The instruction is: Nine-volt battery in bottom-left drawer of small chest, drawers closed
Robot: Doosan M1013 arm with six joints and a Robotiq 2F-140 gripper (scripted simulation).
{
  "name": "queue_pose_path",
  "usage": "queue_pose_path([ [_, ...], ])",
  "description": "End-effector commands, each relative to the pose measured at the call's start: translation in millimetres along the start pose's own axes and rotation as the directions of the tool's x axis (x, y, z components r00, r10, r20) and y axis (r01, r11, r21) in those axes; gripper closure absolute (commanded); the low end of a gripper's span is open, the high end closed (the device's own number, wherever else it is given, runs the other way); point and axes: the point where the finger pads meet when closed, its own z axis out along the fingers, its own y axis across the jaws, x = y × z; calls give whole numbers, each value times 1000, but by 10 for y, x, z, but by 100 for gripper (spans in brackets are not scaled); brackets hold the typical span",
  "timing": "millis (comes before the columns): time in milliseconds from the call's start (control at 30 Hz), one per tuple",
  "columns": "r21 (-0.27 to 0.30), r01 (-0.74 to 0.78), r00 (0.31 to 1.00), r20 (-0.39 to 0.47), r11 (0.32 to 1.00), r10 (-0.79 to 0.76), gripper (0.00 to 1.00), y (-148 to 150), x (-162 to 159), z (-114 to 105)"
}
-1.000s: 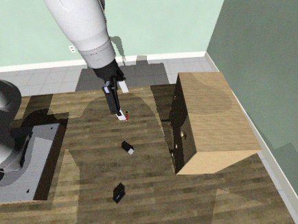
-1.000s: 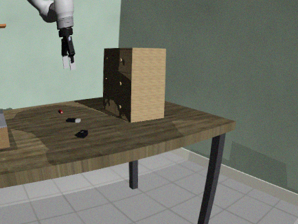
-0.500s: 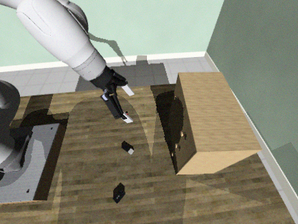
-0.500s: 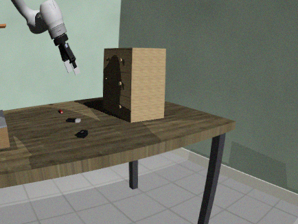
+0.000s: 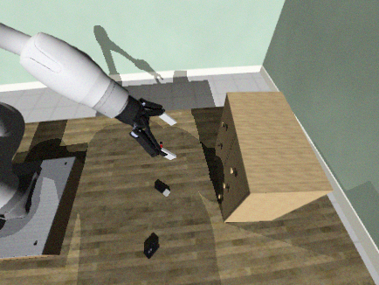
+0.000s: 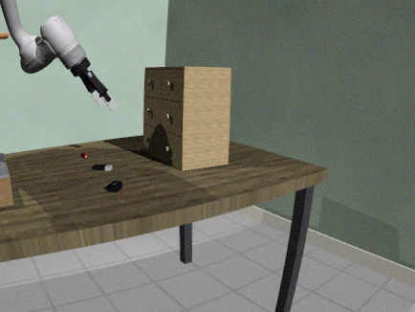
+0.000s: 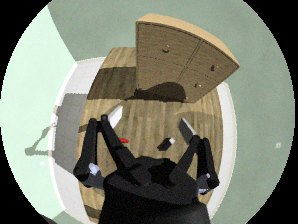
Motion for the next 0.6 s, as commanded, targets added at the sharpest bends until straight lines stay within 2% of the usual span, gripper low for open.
queue_pose_path([
  [0, -27, -3, 999, -36, 1000, 2, 0, 15, 7, 26],
  [567, -27, -3, 994, -113, 1000, 0, 0, 17, 17, 116],
])
